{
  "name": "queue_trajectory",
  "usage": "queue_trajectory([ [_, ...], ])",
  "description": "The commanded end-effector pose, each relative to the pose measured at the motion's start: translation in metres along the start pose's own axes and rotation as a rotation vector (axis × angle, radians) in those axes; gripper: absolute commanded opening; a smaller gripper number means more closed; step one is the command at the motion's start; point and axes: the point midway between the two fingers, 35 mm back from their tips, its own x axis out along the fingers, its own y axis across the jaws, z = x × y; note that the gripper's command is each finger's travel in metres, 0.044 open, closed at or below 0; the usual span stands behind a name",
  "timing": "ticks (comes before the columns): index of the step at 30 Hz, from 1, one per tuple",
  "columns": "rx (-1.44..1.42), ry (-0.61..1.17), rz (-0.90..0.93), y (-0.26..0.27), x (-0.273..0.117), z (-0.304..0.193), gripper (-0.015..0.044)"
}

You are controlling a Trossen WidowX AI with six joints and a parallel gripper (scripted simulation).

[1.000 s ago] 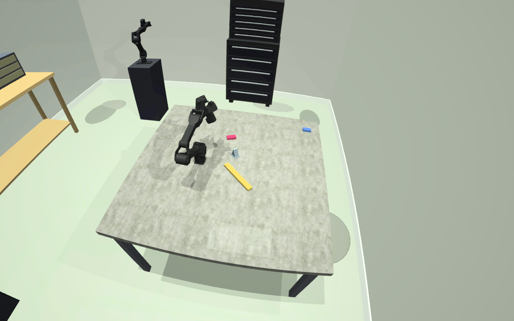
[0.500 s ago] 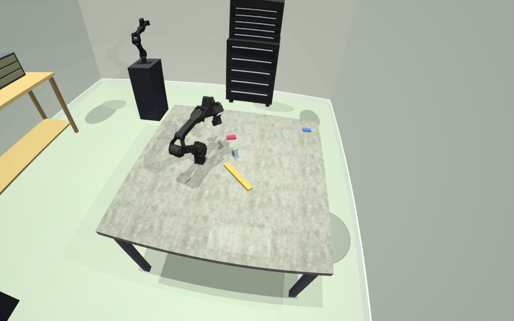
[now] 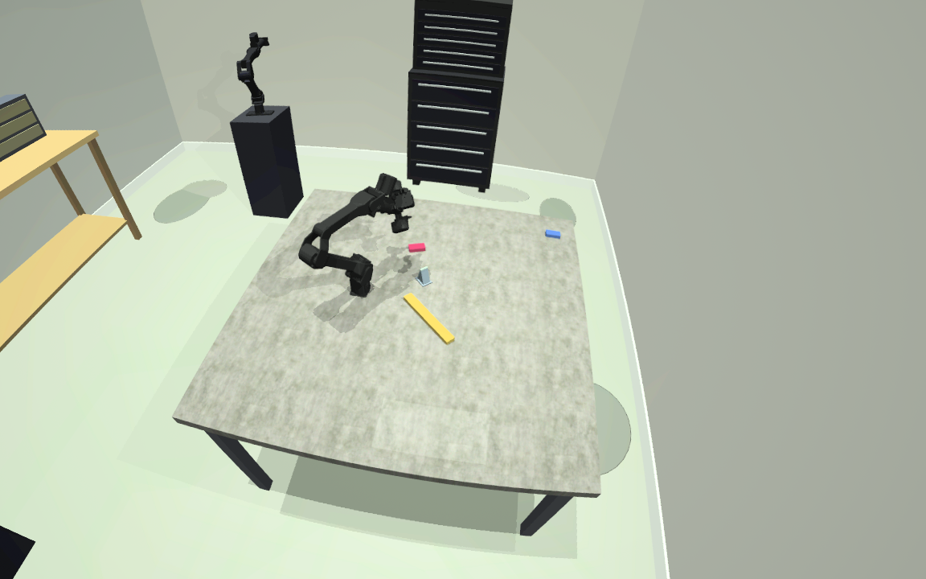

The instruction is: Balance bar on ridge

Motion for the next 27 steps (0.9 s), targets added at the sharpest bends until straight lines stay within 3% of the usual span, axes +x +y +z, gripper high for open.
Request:
queue_trajectory([
  [1, 0.007, -0.014, -0.051, -0.008, 0.003, 0.009, 0.0315],
  [27, 0.150, -0.040, -0.456, -0.102, 0.014, 0.063, 0.0315],
])
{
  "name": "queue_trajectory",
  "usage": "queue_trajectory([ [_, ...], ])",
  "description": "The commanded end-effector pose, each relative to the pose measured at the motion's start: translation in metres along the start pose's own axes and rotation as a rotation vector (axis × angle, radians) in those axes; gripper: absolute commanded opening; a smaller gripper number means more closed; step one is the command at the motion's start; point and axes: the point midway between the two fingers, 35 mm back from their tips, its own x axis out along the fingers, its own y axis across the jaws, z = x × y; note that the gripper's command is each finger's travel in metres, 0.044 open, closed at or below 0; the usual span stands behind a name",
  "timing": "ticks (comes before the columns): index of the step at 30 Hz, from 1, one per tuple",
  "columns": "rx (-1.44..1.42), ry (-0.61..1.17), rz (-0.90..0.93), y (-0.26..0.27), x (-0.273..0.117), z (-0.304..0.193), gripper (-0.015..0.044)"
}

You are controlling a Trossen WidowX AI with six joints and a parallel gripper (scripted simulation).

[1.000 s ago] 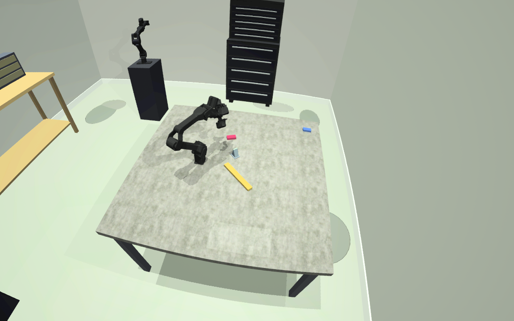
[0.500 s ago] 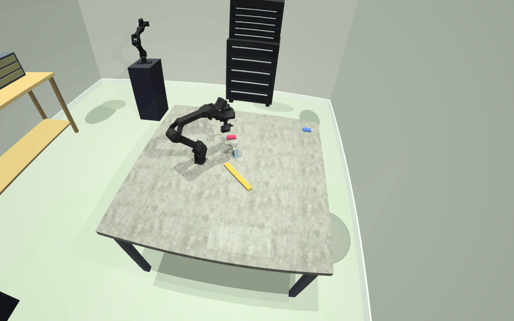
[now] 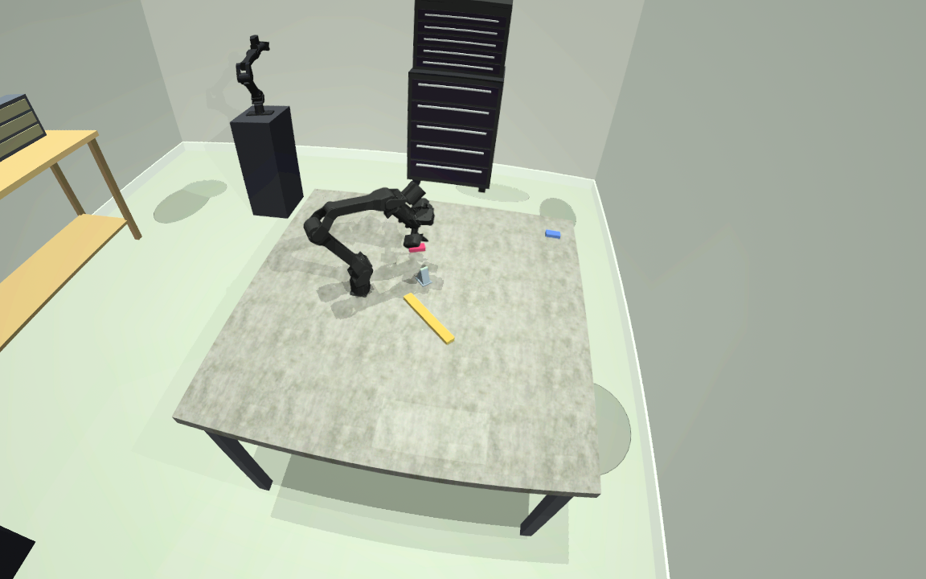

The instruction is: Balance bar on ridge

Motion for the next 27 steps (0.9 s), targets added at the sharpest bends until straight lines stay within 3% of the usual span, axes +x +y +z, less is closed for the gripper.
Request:
queue_trajectory([
  [1, 0.020, -0.003, -0.044, -0.010, 0.003, 0.009, 0.0315],
  [27, 0.233, 0.081, -0.376, -0.109, 0.019, 0.051, 0.0315],
])
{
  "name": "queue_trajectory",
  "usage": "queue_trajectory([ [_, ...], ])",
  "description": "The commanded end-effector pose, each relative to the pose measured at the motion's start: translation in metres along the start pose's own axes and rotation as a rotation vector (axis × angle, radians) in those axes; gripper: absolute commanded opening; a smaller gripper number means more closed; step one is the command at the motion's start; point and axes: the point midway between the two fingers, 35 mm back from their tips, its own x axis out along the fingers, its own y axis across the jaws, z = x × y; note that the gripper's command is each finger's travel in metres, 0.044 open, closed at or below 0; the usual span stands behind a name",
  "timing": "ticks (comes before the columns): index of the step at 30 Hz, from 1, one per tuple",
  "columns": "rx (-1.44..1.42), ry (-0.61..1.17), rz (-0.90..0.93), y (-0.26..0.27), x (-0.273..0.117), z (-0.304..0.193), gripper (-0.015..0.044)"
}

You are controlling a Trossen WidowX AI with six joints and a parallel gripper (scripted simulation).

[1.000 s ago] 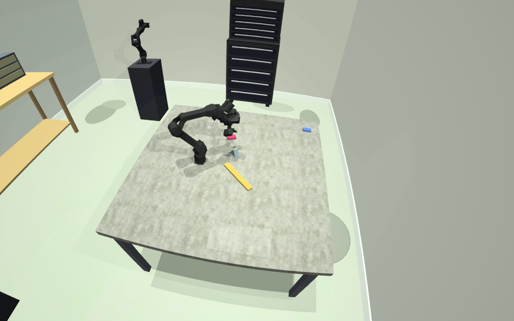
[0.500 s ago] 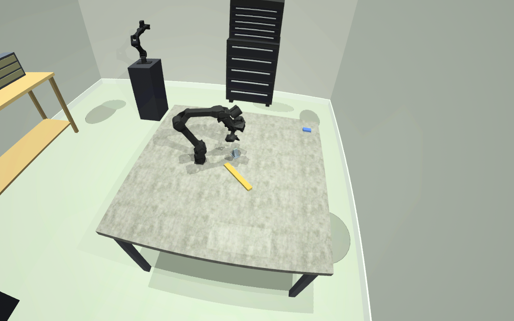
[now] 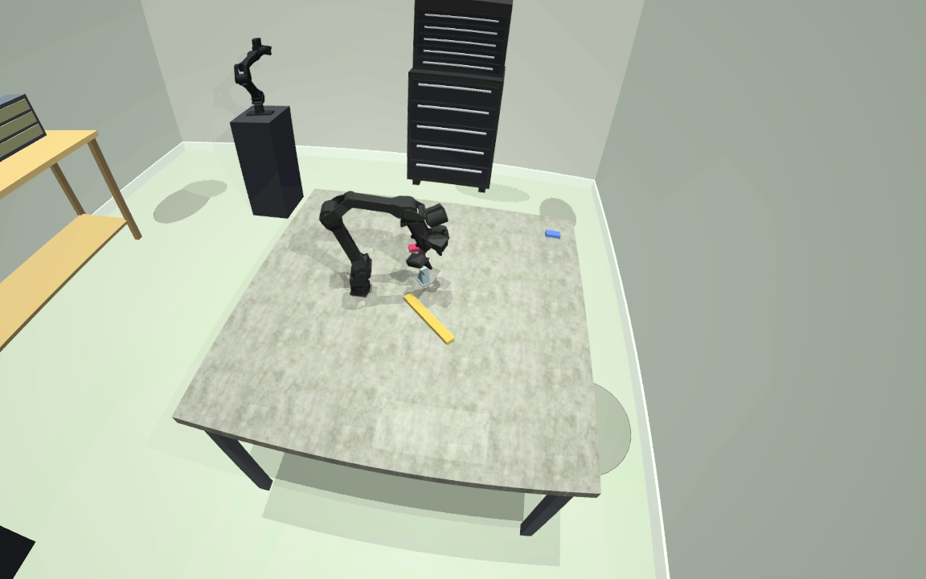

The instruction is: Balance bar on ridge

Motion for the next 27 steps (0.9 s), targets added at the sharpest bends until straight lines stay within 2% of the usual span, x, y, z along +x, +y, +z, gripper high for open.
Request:
queue_trajectory([
  [1, 0.025, 0.014, -0.033, -0.010, 0.003, 0.008, 0.0315],
  [27, 0.273, 0.203, -0.267, -0.111, 0.024, 0.038, 0.0315],
])
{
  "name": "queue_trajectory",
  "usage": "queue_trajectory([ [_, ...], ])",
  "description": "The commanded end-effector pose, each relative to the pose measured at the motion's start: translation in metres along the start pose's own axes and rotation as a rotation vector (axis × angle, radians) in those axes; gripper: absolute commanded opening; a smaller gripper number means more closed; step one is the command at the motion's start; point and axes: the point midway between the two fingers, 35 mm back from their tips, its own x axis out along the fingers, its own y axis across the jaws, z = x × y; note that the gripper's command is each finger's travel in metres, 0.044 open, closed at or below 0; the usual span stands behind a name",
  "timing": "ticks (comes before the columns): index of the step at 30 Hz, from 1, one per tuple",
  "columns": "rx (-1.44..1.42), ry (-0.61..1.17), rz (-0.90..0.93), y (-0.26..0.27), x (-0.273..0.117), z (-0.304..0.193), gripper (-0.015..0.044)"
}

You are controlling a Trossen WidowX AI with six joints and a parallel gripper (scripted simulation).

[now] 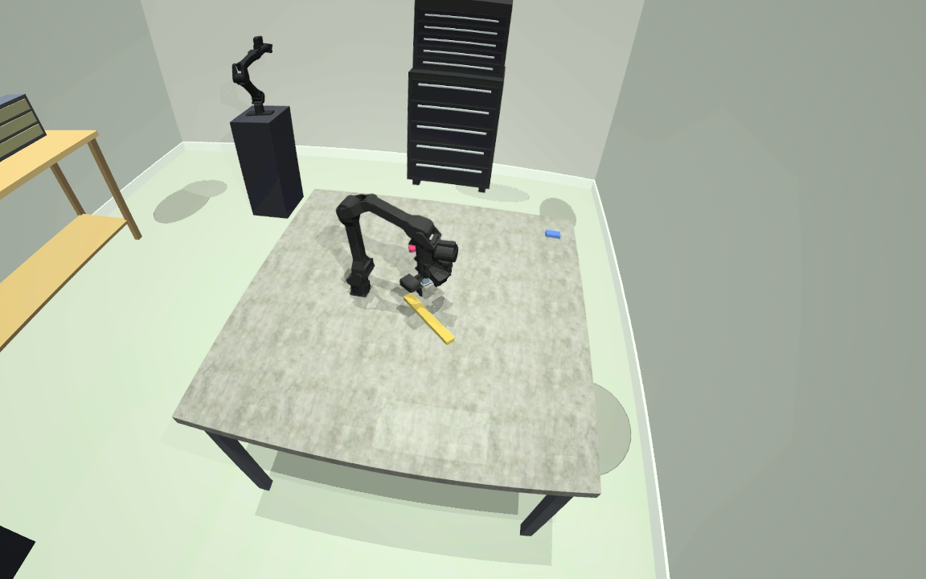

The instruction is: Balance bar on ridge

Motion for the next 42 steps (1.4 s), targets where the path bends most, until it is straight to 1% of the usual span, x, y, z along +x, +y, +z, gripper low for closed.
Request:
queue_trajectory([
  [1, 0.029, 0.026, -0.017, -0.011, 0.002, 0.006, 0.0315],
  [6, 0.076, 0.072, -0.047, -0.029, 0.008, 0.013, 0.0315],
  [10, 0.082, 0.078, -0.051, -0.031, 0.012, 0.014, 0.0315],
  [18, 0.082, 0.078, -0.051, -0.033, 0.053, 0.010, 0.0315],
  [42, 0.082, 0.078, -0.051, -0.034, 0.079, 0.008, 0.0315],
])
